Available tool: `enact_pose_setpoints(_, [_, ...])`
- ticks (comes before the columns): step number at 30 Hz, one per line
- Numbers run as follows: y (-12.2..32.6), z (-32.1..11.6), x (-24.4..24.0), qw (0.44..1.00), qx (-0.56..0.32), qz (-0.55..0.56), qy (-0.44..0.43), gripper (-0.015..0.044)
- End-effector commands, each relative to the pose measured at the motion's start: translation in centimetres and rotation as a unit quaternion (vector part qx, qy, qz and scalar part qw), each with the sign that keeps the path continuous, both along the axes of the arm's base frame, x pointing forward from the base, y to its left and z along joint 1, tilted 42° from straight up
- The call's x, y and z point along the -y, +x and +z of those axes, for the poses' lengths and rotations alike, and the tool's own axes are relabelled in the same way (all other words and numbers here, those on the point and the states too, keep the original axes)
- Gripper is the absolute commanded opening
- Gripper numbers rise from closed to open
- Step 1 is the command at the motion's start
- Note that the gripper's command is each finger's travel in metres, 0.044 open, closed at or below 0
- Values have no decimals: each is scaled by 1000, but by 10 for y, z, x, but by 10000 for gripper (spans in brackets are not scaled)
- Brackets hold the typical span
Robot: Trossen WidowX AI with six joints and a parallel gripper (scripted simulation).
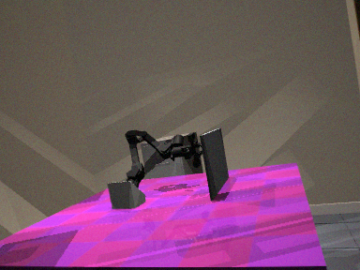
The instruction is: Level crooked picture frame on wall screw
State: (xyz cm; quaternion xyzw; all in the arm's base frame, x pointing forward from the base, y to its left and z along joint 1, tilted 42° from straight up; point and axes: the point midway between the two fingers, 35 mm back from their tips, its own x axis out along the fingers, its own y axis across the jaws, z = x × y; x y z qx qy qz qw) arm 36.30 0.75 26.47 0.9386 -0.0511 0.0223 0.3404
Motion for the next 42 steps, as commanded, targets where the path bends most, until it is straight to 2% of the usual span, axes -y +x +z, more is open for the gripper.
enact_pose_setpoints(1, [0,3,2,1000,4,-4,3,0])
enact_pose_setpoints(42, [0,8,-2,1000,4,-4,3,0])
